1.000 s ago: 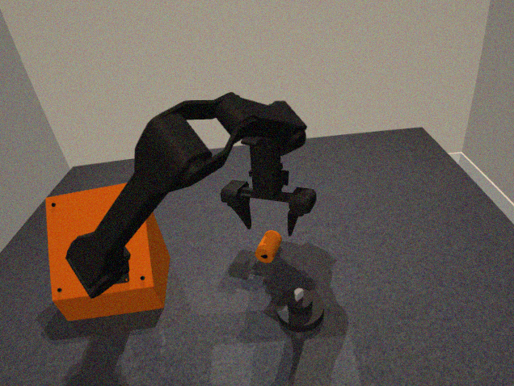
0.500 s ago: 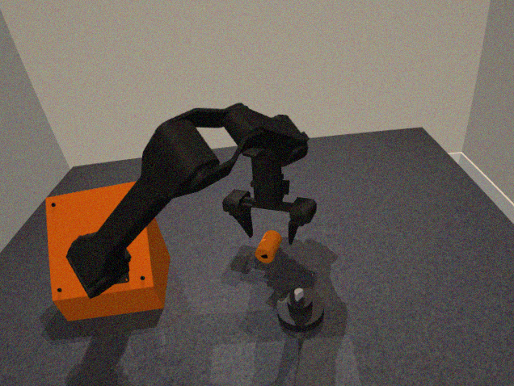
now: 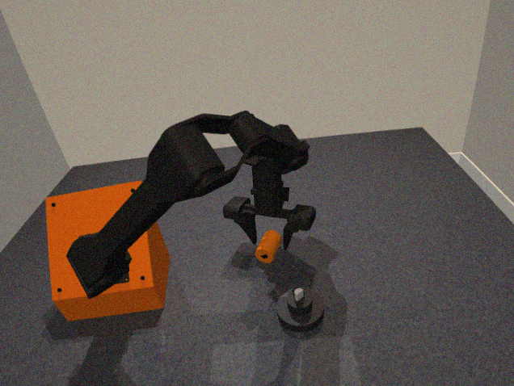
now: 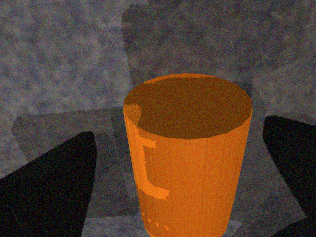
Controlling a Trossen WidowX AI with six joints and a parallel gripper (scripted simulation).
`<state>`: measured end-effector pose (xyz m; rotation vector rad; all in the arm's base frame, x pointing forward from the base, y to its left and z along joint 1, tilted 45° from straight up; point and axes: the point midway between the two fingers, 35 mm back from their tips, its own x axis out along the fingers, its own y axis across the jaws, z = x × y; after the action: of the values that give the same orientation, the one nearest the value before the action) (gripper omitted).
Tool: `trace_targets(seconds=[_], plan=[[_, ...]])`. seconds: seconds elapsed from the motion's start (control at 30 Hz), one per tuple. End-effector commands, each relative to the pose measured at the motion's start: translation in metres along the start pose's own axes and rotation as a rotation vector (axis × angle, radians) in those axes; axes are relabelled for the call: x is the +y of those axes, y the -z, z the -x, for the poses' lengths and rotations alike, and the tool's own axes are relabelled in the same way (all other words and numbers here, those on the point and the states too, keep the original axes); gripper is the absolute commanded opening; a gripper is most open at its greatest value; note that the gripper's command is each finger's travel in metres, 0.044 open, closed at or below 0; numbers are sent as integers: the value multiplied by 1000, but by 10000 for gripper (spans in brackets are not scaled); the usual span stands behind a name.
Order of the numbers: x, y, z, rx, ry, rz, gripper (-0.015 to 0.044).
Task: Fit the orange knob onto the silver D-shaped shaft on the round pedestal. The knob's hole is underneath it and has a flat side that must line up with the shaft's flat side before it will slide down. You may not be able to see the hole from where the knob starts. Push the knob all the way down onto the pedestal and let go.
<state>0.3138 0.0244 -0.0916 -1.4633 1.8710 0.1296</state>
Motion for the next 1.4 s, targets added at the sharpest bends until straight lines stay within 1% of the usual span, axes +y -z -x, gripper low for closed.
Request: trace_targets(seconds=[0.0, 0.03, 0.27, 0.57, 0.7, 1.37], plan=[[0, 0, -1, 1, 2, 4, 256], [0, 0, -1, 1, 2, 4, 240], [0, 0, -1, 1, 2, 4, 240], [0, 0, -1, 1, 2, 4, 180], [0, 0, -1, -7, 2, 3, 180], [0, 20, 8, -345, -1, 2, 180]])
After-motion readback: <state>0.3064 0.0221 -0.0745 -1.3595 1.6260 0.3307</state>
